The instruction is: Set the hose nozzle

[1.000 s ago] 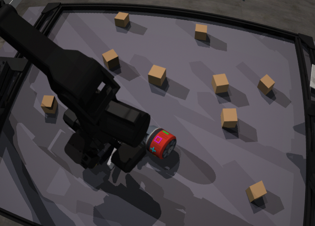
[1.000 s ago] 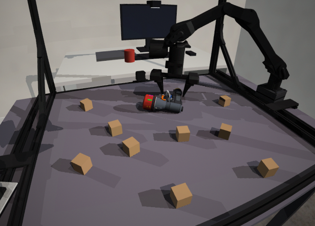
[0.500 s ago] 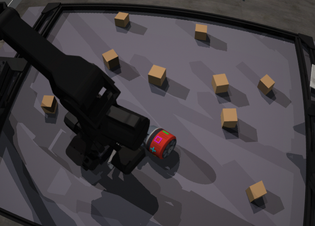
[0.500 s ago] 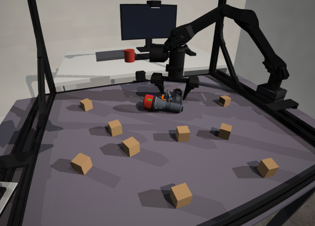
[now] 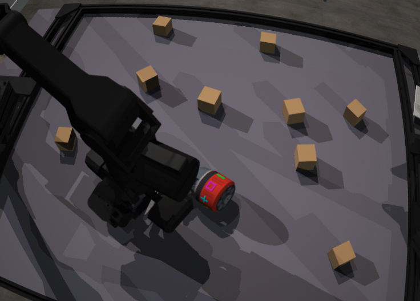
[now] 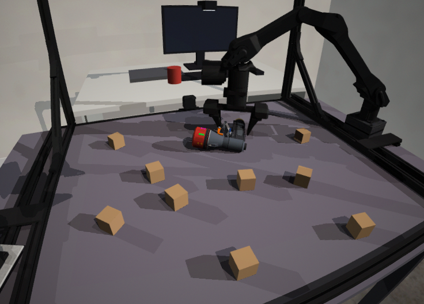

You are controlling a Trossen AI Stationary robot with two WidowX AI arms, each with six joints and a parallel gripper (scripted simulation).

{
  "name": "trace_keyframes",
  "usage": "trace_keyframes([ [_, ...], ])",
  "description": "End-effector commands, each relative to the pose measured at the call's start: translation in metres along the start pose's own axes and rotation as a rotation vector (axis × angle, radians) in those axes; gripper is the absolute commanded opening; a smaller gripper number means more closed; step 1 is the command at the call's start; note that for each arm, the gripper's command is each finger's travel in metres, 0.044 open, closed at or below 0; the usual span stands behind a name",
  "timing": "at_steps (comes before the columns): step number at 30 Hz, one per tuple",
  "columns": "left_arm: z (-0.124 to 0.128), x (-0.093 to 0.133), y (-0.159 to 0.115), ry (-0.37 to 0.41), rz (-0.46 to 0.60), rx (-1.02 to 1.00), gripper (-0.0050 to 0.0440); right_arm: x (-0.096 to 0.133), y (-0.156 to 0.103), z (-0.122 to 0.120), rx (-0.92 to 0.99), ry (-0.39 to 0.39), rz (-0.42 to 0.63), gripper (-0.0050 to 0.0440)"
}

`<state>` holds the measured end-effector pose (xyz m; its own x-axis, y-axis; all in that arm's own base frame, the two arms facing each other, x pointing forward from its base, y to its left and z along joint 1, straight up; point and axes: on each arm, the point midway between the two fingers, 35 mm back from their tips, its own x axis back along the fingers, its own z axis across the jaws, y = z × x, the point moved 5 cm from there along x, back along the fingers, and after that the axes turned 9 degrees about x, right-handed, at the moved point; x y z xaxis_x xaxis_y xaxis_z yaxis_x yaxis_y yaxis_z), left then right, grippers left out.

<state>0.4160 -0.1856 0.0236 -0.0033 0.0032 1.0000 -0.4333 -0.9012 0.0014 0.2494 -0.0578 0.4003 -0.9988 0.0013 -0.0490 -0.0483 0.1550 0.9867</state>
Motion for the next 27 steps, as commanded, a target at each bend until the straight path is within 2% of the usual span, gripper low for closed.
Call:
trace_keyframes([
  [1,-0.0003,-0.0026,0.0003,-0.004,0.001,-0.006,0.0400,0.0001,0.0000,0.0001,0.001,0.001,-0.001,0.0400],
  [3,-0.0003,-0.0026,0.0003,-0.004,0.001,-0.006,0.0400,0.0001,0.0000,0.0001,0.001,0.001,-0.001,0.0400],
  [5,-0.0003,-0.0026,0.0003,-0.004,0.001,-0.006,0.0352,0.0001,0.0000,0.0001,0.001,0.001,-0.001,0.0400],
  [27,-0.0003,-0.0026,0.0003,-0.004,0.001,-0.006,0.0219,0.0001,0.0000,0.0001,0.001,0.001,-0.001,0.0400],
])
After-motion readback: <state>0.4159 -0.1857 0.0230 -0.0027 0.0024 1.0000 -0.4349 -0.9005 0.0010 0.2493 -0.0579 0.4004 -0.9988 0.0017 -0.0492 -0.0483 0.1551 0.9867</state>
